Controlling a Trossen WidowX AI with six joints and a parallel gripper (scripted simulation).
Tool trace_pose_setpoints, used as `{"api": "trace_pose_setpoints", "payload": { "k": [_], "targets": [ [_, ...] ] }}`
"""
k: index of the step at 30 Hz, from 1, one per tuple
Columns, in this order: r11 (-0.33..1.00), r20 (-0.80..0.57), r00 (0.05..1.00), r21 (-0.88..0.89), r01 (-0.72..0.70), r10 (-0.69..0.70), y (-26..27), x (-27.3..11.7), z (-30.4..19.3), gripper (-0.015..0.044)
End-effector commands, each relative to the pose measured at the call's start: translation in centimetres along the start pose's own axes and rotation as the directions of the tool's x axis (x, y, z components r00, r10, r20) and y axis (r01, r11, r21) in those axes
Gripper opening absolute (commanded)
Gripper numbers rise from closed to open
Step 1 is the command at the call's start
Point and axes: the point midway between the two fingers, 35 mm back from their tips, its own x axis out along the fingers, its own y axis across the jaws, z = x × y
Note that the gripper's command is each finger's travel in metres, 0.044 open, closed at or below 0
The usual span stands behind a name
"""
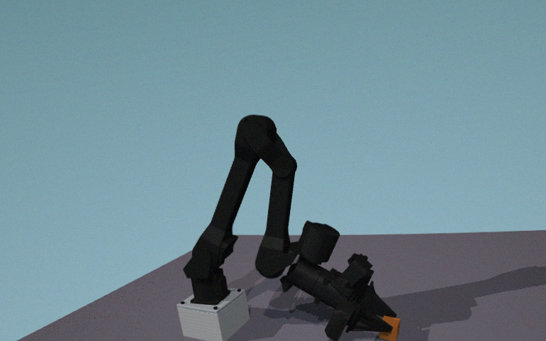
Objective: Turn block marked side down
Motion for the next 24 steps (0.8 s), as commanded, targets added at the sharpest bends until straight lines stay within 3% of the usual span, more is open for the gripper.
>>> {"api": "trace_pose_setpoints", "payload": {
  "k": [1, 7, 24],
  "targets": [
    [1.000, 0.001, 1.000, -0.005, 0.006, -0.006, -0.08, -0.01, 0.01, 0.0289],
    [1.000, 0.001, 1.000, -0.005, 0.006, -0.006, -0.08, -0.01, 0.01, 0.0440],
    [1.000, 0.001, 1.000, -0.005, 0.006, -0.006, -0.08, -0.01, 0.01, 0.0440]
  ]
}}
